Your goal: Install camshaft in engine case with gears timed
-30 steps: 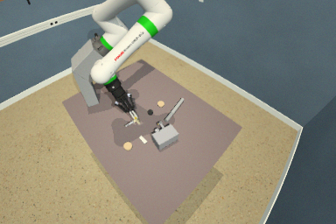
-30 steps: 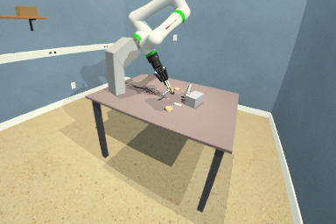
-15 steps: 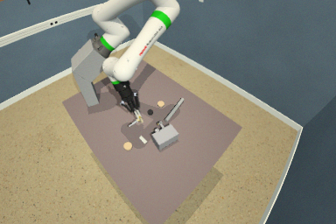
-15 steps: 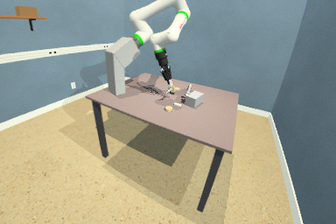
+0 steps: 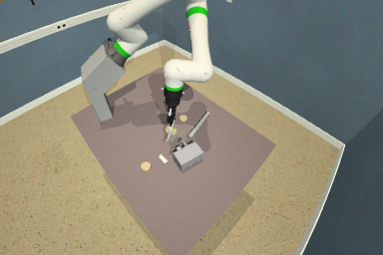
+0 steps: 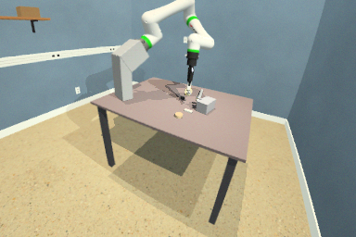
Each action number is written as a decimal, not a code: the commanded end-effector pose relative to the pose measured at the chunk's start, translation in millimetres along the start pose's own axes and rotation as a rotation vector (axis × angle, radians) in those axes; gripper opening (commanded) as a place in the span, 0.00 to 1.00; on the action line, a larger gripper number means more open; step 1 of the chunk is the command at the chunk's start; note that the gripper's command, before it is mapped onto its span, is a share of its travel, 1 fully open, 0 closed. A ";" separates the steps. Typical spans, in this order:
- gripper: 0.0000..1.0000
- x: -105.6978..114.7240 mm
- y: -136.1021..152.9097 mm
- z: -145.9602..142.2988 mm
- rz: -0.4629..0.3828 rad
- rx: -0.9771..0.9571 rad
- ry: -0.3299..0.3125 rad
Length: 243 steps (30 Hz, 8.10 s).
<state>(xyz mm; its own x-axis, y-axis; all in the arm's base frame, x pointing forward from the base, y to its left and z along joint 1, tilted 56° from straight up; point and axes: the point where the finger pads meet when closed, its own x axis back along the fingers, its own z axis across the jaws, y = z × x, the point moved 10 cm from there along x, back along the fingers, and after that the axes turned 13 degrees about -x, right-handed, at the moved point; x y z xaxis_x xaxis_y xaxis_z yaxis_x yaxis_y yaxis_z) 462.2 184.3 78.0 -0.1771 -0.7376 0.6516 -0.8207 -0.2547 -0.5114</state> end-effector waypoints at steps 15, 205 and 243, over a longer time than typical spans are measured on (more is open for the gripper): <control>0.14 -16.7 -49.4 -63.2 -0.560 0.701 0.335; 0.14 -85.4 -63.4 -70.7 -0.640 0.754 0.385; 0.14 -85.4 -63.8 -70.4 -0.640 0.754 0.385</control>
<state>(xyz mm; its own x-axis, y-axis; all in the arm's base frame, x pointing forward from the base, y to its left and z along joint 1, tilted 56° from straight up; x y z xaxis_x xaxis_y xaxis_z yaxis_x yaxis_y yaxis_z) 490.9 308.1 93.8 -0.0987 -0.1144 0.9885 -0.2954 -0.9452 -0.1389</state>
